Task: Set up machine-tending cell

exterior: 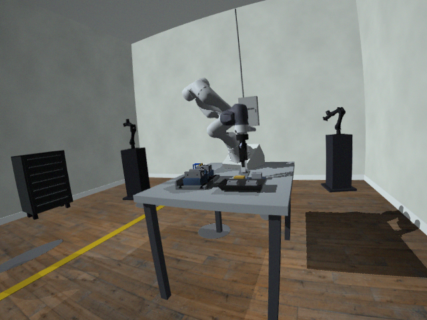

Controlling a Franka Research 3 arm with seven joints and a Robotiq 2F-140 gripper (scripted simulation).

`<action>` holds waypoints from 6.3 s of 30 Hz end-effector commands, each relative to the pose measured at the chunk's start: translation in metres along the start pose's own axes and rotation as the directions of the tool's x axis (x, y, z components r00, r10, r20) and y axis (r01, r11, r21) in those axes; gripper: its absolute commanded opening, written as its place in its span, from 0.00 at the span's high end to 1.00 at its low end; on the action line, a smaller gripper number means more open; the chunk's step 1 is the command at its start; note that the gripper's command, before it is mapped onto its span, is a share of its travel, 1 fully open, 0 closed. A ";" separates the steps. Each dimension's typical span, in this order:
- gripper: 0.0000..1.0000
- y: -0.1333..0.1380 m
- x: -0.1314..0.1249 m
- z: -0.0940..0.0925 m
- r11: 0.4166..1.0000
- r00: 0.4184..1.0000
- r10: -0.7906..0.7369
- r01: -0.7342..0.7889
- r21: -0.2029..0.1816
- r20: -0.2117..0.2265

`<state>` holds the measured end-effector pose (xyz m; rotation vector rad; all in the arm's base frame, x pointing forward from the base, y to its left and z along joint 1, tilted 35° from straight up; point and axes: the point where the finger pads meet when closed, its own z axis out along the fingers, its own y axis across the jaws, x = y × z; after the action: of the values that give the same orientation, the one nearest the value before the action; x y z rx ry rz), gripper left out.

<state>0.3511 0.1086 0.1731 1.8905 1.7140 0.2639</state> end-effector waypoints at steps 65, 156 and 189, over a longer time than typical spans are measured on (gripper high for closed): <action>1.00 0.000 0.000 0.014 1.000 1.000 -0.009 0.009 -0.002 -0.002; 0.60 0.000 0.000 -0.028 1.000 1.000 -0.009 0.009 -0.002 -0.002; 1.00 0.000 -0.001 -0.126 1.000 1.000 -0.009 0.009 -0.002 -0.002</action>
<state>0.2898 0.1446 0.2765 1.8859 1.7155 0.2784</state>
